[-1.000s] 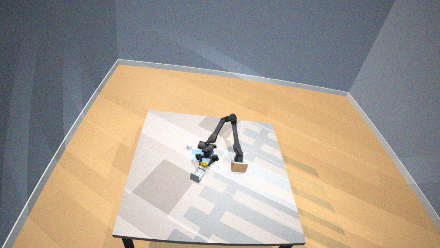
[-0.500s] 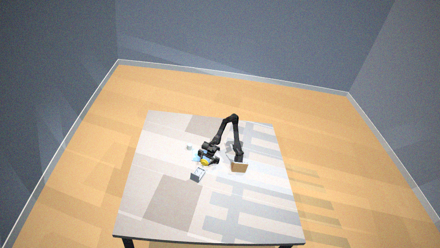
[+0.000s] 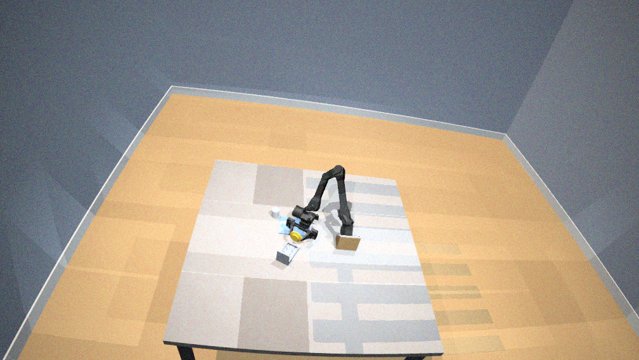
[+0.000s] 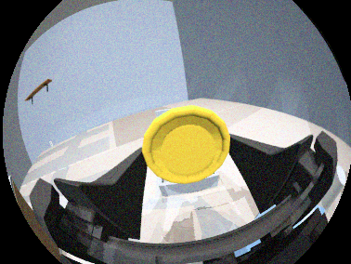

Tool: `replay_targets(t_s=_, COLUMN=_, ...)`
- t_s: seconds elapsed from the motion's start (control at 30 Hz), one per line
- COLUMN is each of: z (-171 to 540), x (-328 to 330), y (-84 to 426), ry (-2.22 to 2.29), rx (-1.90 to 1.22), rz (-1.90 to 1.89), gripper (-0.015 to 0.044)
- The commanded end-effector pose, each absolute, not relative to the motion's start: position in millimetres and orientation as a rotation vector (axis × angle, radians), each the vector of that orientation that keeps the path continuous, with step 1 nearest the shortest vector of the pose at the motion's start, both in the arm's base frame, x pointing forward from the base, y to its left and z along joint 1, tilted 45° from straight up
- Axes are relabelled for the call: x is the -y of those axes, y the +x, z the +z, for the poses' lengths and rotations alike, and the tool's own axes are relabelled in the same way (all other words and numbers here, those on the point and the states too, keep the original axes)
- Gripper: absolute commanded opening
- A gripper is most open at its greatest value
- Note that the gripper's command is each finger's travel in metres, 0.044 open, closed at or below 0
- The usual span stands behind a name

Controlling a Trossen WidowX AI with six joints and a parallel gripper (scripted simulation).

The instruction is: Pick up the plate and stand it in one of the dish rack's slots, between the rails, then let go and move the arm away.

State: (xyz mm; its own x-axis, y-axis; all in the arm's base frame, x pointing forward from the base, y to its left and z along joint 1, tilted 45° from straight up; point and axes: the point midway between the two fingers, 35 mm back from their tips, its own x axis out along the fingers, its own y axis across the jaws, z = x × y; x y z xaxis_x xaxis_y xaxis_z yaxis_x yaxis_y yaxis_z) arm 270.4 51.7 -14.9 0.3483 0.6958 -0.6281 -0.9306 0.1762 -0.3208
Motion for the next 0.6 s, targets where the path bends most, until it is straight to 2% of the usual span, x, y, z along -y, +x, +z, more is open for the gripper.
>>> replay_targets(t_s=0.0, z=-19.4, x=-54.2, y=270.6, ry=-0.734, rx=-0.390, rz=1.189, gripper=0.0000)
replay_targets(t_s=0.57, z=-35.3, x=-71.8, y=281.0, ry=-0.746, rx=-0.373, rz=1.194, gripper=0.0000)
